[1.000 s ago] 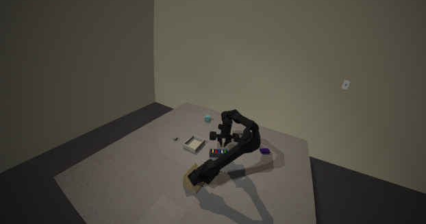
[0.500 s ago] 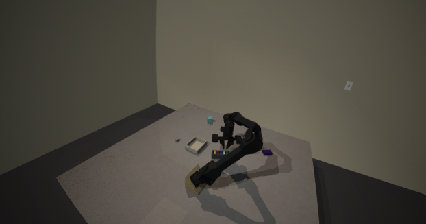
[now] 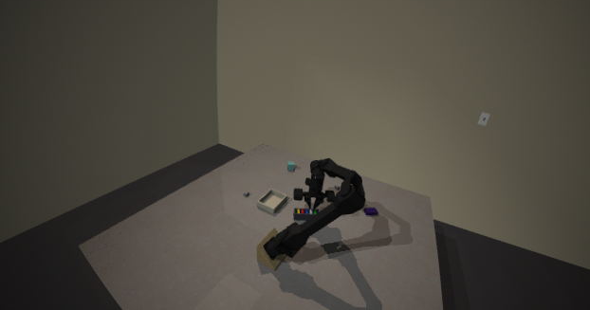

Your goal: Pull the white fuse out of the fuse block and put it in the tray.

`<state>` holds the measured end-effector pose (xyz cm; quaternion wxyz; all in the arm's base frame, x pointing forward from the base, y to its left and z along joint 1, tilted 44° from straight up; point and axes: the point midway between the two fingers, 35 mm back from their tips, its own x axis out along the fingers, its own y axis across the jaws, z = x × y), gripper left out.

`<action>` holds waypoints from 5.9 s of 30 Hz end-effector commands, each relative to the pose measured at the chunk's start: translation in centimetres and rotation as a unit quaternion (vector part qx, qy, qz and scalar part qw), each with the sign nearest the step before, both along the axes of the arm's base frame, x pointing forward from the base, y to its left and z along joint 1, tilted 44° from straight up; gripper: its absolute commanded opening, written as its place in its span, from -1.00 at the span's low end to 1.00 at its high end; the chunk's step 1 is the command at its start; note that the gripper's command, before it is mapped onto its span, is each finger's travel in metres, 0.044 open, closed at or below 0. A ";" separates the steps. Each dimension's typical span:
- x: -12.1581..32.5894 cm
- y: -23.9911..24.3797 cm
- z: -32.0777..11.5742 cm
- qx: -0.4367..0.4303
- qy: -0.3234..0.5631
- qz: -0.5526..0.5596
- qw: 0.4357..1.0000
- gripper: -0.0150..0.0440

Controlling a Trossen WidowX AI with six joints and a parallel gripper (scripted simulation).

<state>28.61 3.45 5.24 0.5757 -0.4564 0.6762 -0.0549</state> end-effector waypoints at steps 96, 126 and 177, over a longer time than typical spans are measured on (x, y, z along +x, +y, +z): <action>-0.1 0.1 0.1 -0.002 0.002 0.000 1.000 -0.49; -0.3 1.0 1.2 -0.003 0.003 0.000 1.000 -0.49; -1.9 15.8 -8.5 0.006 0.004 0.002 1.000 -0.49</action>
